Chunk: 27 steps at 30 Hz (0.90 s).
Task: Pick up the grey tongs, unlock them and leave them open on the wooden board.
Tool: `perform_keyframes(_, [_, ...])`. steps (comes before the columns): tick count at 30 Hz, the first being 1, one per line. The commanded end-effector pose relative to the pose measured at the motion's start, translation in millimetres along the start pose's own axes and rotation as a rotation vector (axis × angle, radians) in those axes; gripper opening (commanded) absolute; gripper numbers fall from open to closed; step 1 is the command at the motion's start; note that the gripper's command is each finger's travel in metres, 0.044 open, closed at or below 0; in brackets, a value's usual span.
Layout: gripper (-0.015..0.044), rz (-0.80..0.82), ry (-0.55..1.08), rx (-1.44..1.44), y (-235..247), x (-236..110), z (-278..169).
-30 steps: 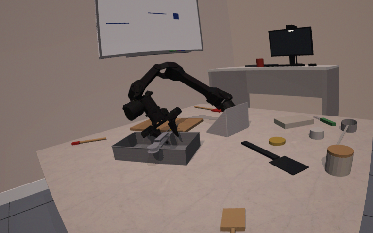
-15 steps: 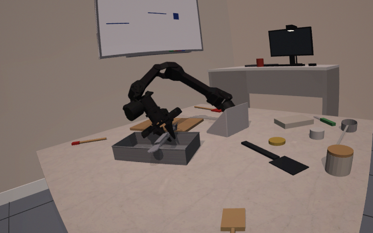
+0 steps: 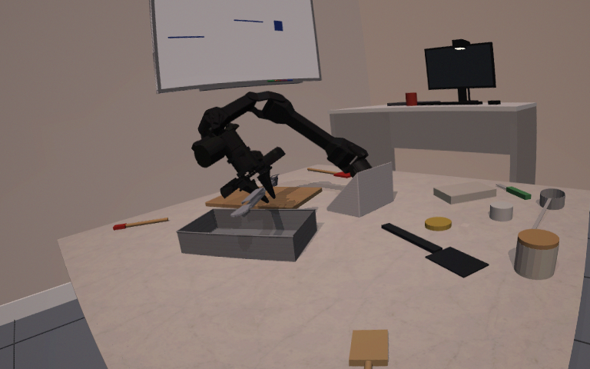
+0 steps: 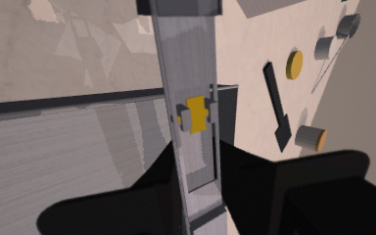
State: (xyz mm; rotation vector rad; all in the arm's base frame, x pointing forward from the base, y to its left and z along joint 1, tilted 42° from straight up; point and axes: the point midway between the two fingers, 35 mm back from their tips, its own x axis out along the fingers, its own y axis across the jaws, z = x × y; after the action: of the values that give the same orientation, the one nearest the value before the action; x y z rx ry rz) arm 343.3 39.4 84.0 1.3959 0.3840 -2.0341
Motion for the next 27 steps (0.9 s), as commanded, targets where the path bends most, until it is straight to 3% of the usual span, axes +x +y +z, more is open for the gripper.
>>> perform_keyframes(1, [-0.015, 0.001, 0.017, 0.002, -8.4, -17.4, 0.9])
perform_keyframes(11, [-0.015, 0.039, 0.014, 0.0, -7.5, -16.4, 1.2])
perform_keyframes(27, [-0.015, 0.433, 0.011, 0.0, 0.3, -15.6, 5.0])
